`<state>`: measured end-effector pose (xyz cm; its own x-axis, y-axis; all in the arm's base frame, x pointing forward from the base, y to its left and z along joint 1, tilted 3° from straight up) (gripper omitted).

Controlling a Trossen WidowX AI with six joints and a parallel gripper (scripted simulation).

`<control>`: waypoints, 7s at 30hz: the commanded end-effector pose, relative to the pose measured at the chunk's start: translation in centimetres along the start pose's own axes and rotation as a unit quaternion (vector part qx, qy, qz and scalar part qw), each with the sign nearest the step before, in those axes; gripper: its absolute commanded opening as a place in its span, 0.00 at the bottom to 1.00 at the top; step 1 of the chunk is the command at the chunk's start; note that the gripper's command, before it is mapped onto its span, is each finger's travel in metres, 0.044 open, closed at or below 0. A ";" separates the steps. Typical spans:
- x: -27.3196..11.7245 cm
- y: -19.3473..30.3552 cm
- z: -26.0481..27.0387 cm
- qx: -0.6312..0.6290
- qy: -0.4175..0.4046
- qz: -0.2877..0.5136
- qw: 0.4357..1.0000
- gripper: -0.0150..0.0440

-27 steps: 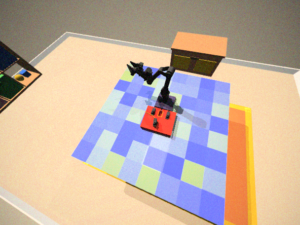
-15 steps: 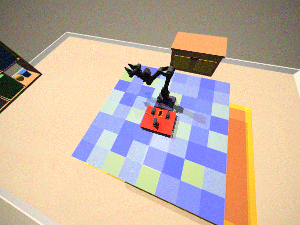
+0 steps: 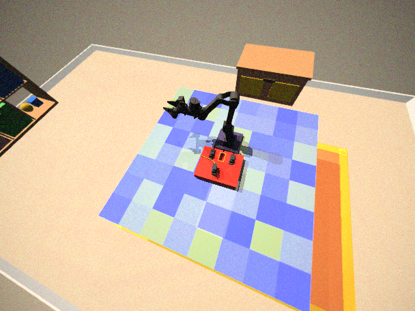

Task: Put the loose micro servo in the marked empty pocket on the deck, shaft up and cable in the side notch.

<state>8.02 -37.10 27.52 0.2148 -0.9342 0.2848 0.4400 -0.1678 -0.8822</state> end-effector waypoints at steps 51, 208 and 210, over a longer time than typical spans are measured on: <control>-14.6 18.3 25.4 -0.260 -0.279 0.581 0.719 1.00; -36.5 9.2 17.3 -0.459 -0.345 0.722 0.385 0.25; -36.6 9.5 17.2 -0.459 -0.345 0.722 0.385 0.25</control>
<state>19.30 0.86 15.47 -0.0272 -0.0091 -0.9996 -0.9993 0.0261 0.0270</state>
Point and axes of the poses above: the point midway between the two fingers, 35 mm back from their tips, its own x axis out along the fingers, its own z axis across the jaws, y = z × x, the point moved 3 cm from there along -x, back along the fingers, and after that the axes turned 5 degrees about x, right-handed, at the moved point
